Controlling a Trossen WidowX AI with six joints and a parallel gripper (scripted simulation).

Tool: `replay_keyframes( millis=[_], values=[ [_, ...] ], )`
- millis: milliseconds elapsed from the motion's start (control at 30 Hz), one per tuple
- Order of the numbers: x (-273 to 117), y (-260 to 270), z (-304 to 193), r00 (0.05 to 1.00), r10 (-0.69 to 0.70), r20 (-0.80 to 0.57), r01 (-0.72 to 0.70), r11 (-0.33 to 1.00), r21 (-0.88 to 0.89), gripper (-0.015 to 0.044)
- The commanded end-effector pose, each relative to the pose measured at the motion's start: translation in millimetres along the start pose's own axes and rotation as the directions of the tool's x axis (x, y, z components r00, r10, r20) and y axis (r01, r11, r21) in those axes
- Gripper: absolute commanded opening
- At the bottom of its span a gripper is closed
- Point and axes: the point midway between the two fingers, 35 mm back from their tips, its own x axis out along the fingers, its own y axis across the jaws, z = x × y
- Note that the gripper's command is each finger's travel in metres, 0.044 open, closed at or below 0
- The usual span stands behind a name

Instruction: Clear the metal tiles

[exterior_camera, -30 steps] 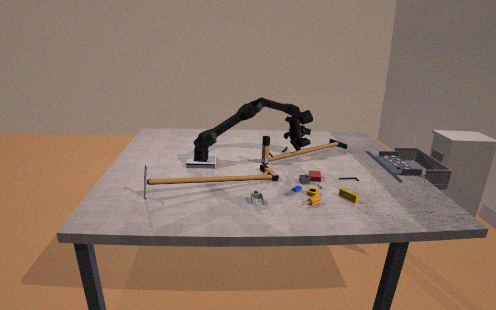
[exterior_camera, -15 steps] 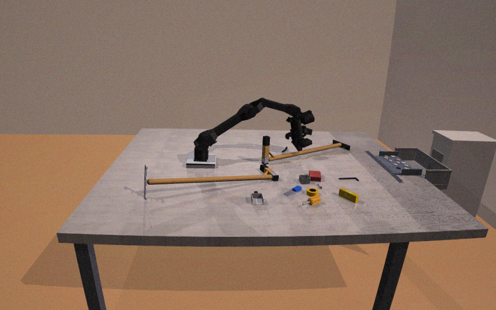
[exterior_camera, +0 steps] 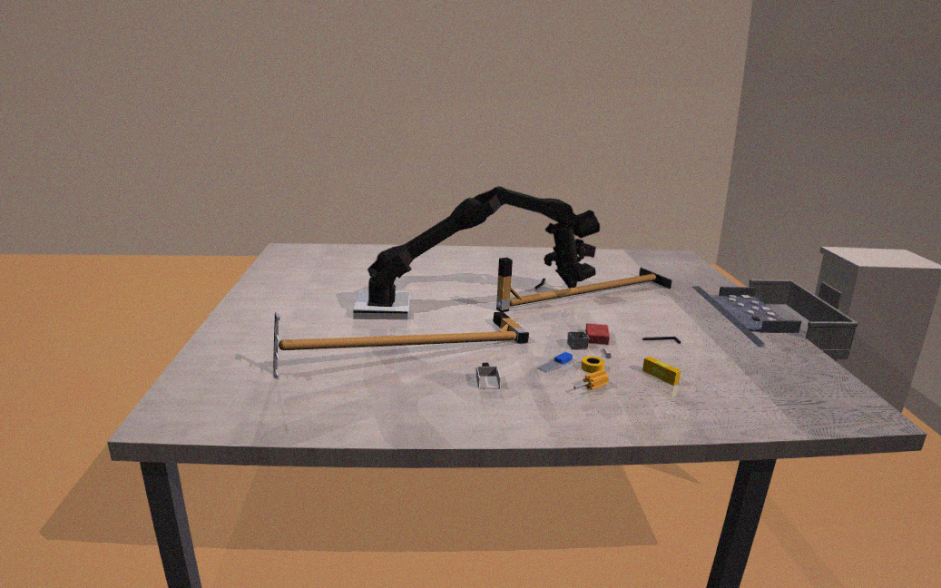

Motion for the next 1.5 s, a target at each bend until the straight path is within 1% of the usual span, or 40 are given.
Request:
replay_keyframes(
  millis=[0, 800, 1333, 1467],
  values=[
    [3, -6, -1, 1.000, -0.003, 0.000, 0.003, 1.000, 0.001, 0.0000],
    [3, -29, 1, 1.000, -0.011, 0.021, 0.011, 1.000, 0.000, 0.0000],
    [-53, -24, 13, 0.997, -0.017, 0.077, 0.017, 1.000, -0.001, 0.0000],
    [-57, -23, 13, 0.997, -0.018, 0.078, 0.018, 1.000, 0.001, 0.0000]
  ],
)
